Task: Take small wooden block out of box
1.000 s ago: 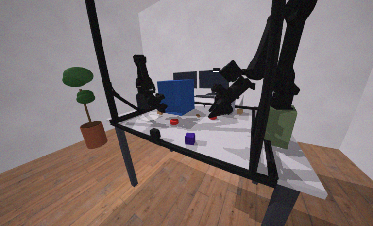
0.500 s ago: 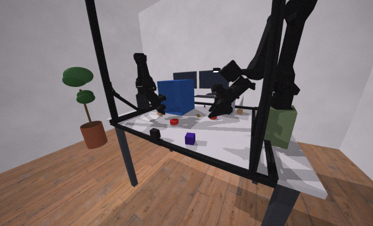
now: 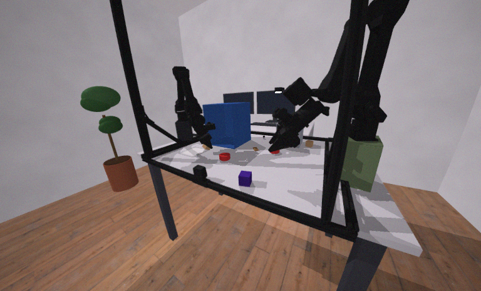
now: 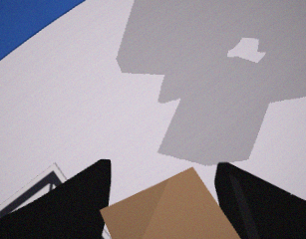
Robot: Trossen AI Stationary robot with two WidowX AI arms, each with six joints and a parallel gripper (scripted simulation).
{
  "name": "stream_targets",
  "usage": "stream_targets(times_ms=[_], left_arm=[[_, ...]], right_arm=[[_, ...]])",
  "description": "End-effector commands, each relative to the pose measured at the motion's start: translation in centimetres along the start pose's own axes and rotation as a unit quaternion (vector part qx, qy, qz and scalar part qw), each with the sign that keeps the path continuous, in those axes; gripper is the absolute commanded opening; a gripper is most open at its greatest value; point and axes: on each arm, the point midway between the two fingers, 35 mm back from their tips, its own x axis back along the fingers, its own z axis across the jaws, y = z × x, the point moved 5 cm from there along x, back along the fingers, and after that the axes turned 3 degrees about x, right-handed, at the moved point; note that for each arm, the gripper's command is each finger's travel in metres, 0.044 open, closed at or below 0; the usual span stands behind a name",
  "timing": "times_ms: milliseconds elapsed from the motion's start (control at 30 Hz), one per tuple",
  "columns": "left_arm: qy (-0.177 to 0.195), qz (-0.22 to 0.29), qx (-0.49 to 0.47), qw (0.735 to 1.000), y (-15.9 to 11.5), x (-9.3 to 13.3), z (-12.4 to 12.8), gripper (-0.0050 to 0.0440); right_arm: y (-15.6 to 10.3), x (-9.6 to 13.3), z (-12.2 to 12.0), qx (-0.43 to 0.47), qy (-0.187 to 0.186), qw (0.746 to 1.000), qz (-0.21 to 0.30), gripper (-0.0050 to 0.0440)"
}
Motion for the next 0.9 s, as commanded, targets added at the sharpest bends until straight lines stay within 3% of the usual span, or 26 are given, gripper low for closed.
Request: stream_targets(times_ms=[0, 867], left_arm=[[-0.037, 0.010, -0.029, 0.999, 0.3, 0.3, 0.0, 0.0000], [-0.163, -0.007, -0.182, 0.970, -0.4, 0.0, 1.0, 0.0000]], right_arm=[[0.0, 0.0, 0.0, -0.002, -0.002, 1.000, 0.000, 0.0400], [0.0, 0.0, 0.0, -0.002, -0.002, 1.000, 0.000, 0.0400]])
